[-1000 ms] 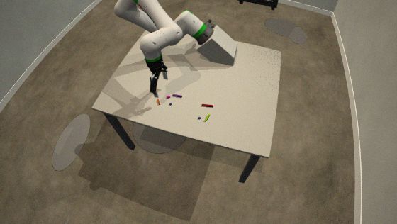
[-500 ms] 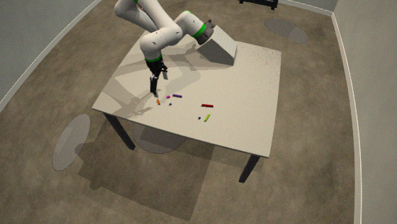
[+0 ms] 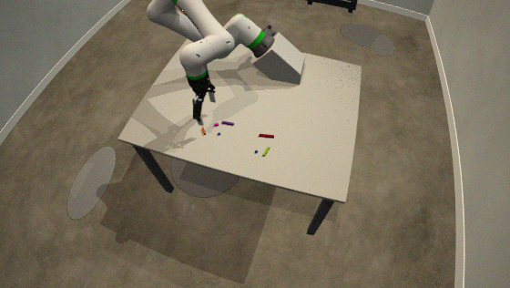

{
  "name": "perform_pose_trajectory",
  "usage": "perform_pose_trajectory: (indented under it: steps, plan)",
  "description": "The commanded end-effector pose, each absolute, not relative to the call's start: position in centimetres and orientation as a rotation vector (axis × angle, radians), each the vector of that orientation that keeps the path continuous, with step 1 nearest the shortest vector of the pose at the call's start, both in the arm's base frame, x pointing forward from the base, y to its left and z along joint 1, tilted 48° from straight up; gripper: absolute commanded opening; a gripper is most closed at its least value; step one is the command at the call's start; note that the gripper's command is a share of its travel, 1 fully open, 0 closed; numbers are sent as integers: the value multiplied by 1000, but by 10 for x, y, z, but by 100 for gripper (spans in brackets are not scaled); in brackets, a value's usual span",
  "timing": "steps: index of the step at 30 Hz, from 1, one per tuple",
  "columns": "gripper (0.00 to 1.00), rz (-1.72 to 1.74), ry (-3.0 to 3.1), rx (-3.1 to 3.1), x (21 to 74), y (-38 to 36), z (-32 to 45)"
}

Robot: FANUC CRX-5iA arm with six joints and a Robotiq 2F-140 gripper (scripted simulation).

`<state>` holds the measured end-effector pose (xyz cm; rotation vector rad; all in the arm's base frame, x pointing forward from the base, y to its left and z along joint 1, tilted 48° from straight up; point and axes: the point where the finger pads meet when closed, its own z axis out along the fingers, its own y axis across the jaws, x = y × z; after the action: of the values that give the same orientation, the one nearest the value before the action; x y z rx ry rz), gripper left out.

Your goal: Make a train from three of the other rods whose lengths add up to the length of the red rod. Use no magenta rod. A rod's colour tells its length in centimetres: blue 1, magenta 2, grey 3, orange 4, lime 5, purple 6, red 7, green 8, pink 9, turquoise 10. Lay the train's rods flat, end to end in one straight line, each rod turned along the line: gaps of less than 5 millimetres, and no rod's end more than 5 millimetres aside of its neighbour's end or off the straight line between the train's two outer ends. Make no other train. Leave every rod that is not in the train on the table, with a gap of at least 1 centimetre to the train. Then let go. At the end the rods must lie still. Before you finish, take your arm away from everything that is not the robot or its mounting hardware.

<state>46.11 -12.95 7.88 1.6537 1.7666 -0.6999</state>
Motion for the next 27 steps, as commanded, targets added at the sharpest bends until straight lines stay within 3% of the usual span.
perform_pose_trajectory:
  steps: [1, 27]
  plan:
    - [100, -699, 1767, 1654, 461, -129, 79]
    - [100, -691, 1750, 1667, 461, -129, 79]
